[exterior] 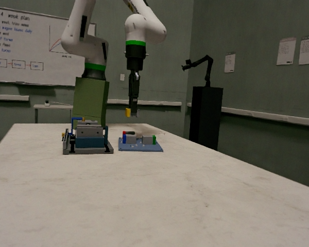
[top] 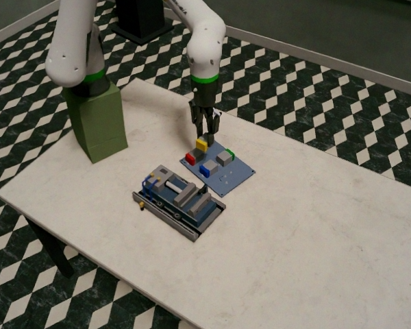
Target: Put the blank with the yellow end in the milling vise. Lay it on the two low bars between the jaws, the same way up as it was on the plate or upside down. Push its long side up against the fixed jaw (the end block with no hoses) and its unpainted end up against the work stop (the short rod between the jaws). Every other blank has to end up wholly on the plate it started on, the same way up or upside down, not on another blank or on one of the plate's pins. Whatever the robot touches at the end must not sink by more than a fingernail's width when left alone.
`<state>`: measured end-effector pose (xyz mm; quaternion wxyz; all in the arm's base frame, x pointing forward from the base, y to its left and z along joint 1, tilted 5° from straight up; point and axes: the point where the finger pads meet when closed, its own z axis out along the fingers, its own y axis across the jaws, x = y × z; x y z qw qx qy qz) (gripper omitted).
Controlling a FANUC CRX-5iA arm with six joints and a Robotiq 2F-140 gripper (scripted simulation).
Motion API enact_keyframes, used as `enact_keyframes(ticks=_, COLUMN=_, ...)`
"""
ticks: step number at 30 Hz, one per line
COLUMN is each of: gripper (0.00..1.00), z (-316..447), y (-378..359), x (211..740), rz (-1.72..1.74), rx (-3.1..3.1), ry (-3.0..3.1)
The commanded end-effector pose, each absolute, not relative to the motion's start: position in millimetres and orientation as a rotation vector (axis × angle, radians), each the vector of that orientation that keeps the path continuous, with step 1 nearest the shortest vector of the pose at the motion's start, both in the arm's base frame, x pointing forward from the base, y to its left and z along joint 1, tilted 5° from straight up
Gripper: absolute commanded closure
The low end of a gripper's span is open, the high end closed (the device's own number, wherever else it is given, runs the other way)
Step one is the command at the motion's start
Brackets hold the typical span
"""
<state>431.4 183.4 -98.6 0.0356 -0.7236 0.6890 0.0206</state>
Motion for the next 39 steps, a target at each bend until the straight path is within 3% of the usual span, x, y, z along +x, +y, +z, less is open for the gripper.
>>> enact_keyframes(ticks=1, gripper=0.9, z=-98.6, y=177.0, x=435.8, rz=0.062, rx=-2.222, ry=2.116)
enact_keyframes(ticks=39, gripper=0.9, z=-107.6, y=80.8, x=488.6, rz=0.062, rx=-2.222, ry=2.116)
